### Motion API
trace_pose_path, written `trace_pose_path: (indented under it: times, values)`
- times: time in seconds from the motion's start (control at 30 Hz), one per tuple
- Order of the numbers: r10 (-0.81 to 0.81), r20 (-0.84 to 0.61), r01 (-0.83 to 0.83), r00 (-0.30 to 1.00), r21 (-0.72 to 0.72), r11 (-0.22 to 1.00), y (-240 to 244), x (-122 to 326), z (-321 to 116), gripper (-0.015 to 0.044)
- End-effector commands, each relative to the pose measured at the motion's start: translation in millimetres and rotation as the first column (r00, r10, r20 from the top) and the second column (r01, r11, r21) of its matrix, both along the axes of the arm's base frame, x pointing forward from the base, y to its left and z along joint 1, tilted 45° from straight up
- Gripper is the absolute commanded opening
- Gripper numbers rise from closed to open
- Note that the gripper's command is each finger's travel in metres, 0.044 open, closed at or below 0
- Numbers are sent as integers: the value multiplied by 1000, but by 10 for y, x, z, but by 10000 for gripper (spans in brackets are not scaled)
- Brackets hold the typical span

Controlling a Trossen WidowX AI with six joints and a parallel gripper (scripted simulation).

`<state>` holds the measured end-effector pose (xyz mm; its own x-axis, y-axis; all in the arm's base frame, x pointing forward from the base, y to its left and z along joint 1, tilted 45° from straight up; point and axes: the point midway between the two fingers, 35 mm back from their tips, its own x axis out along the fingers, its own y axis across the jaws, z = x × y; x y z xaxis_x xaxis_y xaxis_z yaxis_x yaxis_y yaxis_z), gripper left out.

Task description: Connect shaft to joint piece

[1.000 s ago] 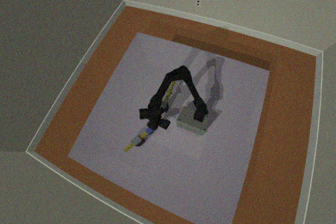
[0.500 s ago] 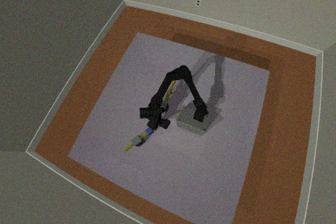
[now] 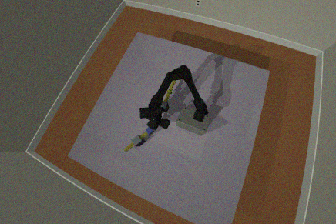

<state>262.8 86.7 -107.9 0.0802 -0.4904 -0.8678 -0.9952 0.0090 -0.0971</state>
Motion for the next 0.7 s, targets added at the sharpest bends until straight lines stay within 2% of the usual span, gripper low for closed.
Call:
trace_pose_path:
  times: [0.0, 0.23, 0.4, 0.5, 0.67]
  values:
    - [0, 0, 0, 1000, 0, 1000, 0, 0, 0, 0]
    - [0, 0, 0, 1000, 0, 1000, 0, 0, 0, 0]
    - [0, 0, 0, 1000, 0, 1000, 0, 0, 0, 131]
    - [0, 0, 0, 1000, 0, 1000, 0, 0, 0, 147]
    - [0, 0, 0, 1000, 0, 1000, 0, 0, 0, 278]
